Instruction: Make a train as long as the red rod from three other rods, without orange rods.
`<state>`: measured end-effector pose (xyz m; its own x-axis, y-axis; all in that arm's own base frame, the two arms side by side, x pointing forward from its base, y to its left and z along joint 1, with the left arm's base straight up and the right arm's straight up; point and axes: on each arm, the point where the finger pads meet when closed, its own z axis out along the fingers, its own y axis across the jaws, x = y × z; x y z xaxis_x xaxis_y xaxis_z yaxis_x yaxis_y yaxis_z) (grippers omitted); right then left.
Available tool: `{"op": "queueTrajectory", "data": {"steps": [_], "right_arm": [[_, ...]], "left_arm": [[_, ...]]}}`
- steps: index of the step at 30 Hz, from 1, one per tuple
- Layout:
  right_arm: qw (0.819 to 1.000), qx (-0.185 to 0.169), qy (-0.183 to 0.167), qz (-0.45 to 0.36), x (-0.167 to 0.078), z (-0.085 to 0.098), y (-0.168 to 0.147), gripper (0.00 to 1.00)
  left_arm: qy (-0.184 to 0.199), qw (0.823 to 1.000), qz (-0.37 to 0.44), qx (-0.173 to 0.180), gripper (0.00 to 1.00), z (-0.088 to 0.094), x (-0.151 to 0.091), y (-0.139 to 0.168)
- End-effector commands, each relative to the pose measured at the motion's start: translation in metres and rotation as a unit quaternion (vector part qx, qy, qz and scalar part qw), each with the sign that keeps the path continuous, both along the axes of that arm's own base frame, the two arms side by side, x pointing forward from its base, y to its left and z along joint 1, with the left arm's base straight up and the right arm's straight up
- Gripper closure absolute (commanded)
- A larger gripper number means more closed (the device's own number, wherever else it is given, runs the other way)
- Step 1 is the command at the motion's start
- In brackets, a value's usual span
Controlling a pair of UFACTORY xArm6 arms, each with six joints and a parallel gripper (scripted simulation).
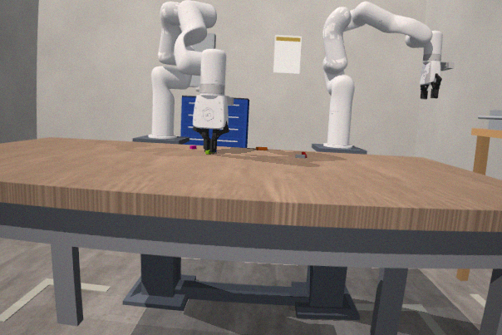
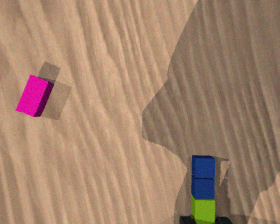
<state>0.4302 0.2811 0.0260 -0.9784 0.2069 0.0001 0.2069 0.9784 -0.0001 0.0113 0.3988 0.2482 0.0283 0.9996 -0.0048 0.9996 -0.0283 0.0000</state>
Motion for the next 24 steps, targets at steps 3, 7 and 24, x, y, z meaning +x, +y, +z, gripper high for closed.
{"op": "queueTrajectory", "data": {"steps": [3, 7, 24], "right_arm": [[1.000, 0.002, -0.002, 0.000, 0.0017, 0.0022, 0.0011, 0.94], [1.000, 0.002, -0.002, 0.000, 0.0017, 0.0022, 0.0011, 0.90], [1.000, 0.002, -0.002, 0.000, 0.0017, 0.0022, 0.0011, 0.74]], "left_arm": [[0.000, 1.000, 0.000, 0.002, 0.00, 0.0018, 0.0000, 0.0011], [0.000, 1.000, 0.000, 0.002, 0.00, 0.0018, 0.0000, 0.0011], [0.000, 1.000, 0.000, 0.002, 0.00, 0.0018, 0.0000, 0.0011]]}}
